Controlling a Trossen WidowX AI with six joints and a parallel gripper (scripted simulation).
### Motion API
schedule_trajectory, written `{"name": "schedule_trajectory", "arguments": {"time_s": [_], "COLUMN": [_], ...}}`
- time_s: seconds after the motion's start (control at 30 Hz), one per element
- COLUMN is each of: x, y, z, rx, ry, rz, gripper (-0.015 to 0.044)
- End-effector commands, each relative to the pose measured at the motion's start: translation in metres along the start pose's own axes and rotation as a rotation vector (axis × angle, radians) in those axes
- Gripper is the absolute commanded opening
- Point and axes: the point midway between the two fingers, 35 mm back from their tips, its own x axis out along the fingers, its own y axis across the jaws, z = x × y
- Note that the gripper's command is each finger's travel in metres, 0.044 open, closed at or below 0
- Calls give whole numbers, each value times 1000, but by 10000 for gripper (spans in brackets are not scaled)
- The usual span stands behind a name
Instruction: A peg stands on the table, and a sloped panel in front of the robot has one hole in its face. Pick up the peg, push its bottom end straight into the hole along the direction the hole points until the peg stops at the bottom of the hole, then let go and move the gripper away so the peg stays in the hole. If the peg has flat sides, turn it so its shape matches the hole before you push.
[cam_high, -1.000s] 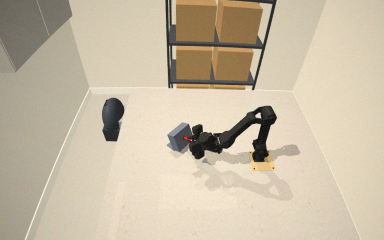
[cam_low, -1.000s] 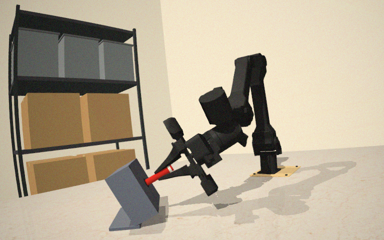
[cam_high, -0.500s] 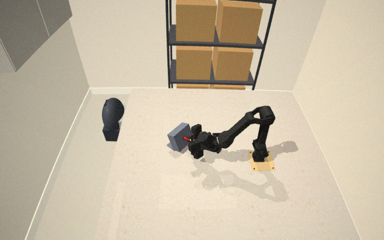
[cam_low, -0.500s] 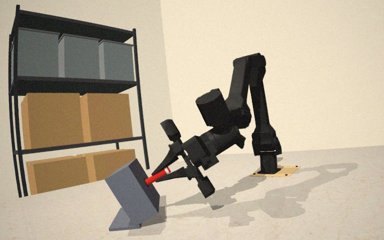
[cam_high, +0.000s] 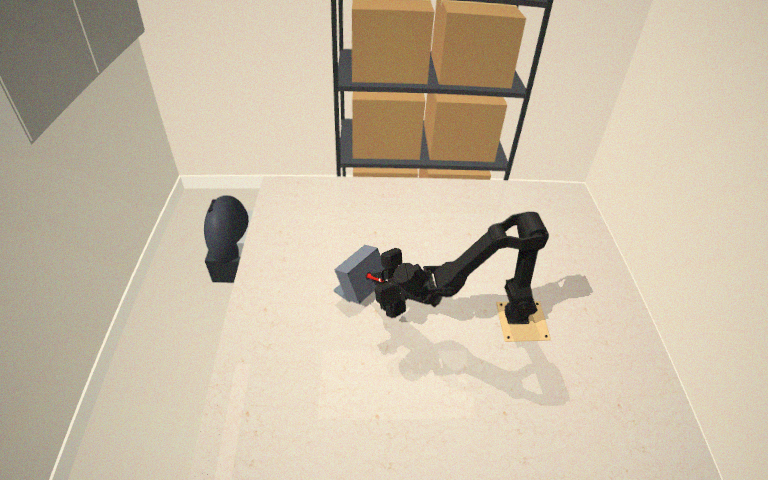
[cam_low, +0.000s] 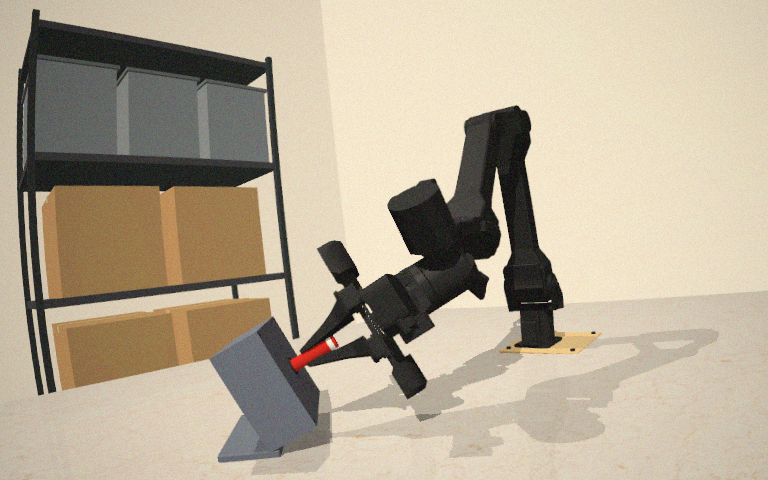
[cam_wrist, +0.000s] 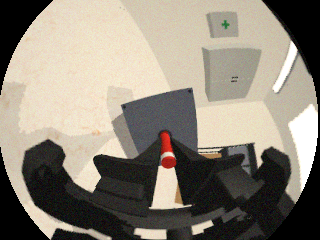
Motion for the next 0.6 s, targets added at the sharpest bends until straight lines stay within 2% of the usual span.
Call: {"name": "schedule_trajectory", "arguments": {"time_s": [0.0, 0.07, 0.57], "x": [0, 0, -2], "y": [0, 0, 0], "z": [0, 0, 0], "rx": [0, 0, 1], "ry": [0, 0, 0], "rz": [0, 0, 0], "gripper": [0, 0, 394]}}
